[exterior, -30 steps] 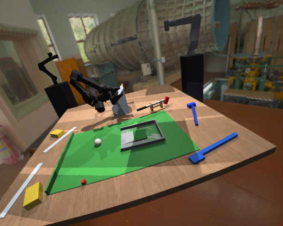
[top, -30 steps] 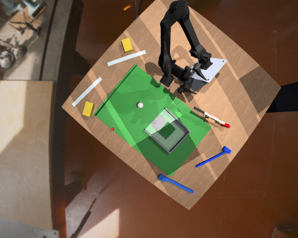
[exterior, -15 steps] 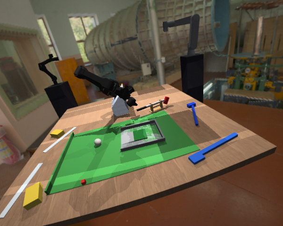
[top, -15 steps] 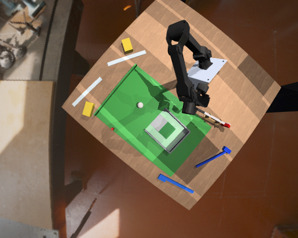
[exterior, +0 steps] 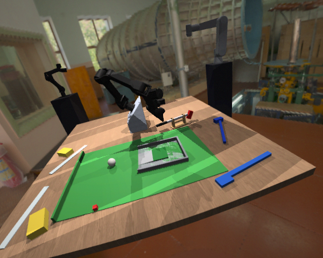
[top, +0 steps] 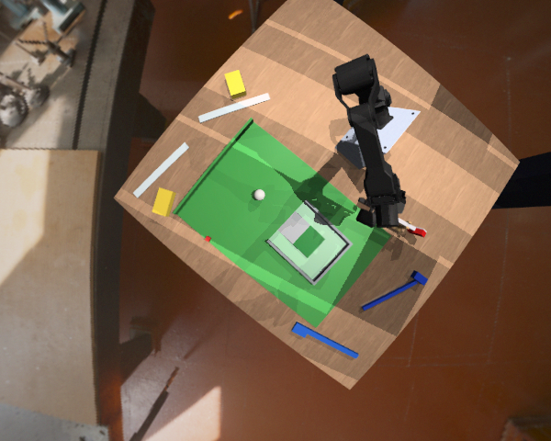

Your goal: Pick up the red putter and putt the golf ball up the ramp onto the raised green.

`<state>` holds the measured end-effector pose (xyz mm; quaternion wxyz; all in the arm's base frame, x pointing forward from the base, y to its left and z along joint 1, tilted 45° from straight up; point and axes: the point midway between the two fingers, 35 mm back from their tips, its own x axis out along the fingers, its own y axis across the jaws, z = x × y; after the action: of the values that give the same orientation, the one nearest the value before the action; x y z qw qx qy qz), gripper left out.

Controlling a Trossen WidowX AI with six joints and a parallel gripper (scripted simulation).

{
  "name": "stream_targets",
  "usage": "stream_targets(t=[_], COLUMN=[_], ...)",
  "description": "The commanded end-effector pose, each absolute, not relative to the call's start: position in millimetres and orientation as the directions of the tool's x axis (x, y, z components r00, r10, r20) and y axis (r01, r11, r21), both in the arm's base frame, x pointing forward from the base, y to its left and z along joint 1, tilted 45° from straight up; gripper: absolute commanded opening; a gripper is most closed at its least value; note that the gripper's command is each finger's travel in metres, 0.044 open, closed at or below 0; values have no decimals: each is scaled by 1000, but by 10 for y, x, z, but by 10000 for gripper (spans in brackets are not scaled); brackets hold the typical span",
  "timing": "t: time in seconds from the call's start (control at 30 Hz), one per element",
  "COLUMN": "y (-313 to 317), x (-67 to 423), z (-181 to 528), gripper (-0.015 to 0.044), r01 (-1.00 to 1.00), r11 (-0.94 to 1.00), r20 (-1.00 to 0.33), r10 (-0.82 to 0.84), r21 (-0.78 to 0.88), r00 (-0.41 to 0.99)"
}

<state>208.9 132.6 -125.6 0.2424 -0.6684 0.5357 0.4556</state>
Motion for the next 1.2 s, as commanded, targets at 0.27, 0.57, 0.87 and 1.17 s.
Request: stream_targets(t=[0.27, 0.57, 0.87, 1.17], y=[1121, 1010, 916, 854], x=[2129, 2144, 2160, 2166], z=[-1488, -1598, -1692, -1752], gripper=[440, 440, 440, 440], r01=[-937, -937, -937, -937], r11=[-311, -311, -311, -311], r20=[-864, -864, -863, -863], r10=[-503, -504, -504, -505], r21=[159, 160, 160, 160], r00=[20, 20, 20, 20])
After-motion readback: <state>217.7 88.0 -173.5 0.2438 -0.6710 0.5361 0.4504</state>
